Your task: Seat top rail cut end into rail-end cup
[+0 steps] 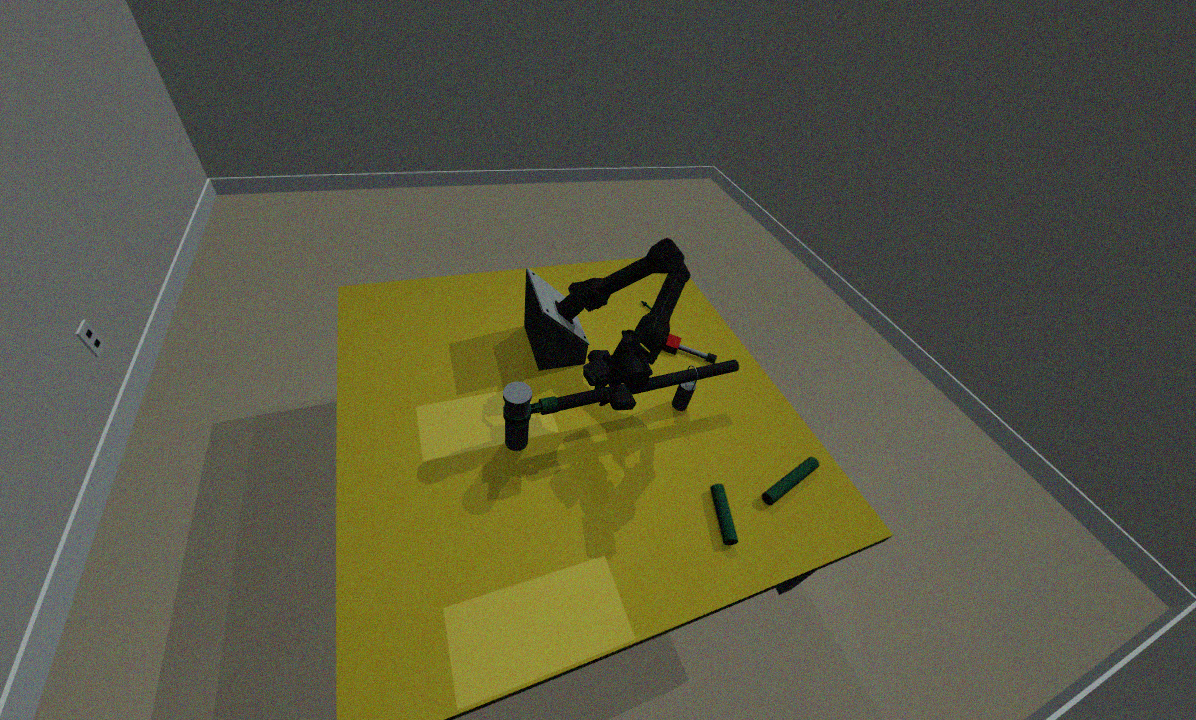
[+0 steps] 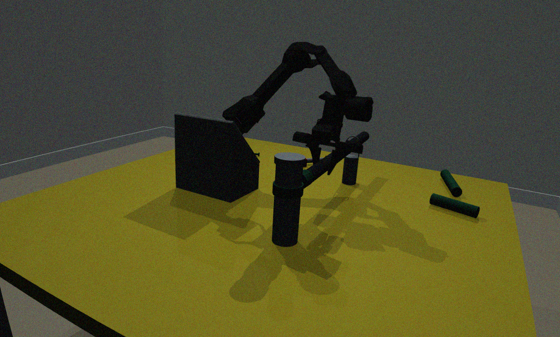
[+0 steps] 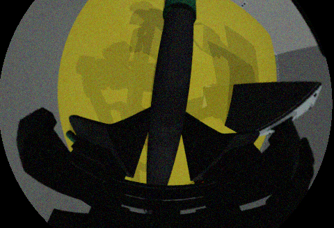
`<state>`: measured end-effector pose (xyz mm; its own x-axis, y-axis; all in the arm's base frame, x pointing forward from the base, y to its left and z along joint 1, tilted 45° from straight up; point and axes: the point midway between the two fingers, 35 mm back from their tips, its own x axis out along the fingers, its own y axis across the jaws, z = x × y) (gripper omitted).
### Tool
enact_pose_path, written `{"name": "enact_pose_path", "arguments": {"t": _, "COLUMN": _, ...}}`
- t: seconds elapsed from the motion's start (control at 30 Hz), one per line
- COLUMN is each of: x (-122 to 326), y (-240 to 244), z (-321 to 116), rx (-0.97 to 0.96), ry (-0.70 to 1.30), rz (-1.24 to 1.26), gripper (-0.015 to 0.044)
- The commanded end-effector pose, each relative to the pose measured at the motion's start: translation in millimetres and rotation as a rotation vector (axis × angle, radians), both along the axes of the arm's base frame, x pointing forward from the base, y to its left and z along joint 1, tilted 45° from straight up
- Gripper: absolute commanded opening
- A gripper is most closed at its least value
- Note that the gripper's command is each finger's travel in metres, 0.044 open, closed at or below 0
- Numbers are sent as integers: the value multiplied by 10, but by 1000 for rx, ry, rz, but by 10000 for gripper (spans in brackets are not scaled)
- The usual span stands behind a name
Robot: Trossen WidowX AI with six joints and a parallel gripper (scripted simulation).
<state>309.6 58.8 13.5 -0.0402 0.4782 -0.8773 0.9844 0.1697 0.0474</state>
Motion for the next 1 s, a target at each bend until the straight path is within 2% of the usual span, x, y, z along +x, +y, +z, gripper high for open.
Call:
{"name": "enact_pose_path", "arguments": {"t": 0.0, "x": 9, "y": -47, "z": -14, "rx": -9, "ry": -5, "rz": -3, "gripper": 0}}
{"name": "enact_pose_path", "arguments": {"t": 0.97, "x": 6, "y": -24, "z": -3, "rx": -5, "ry": -2, "rz": 0, "gripper": 0}}
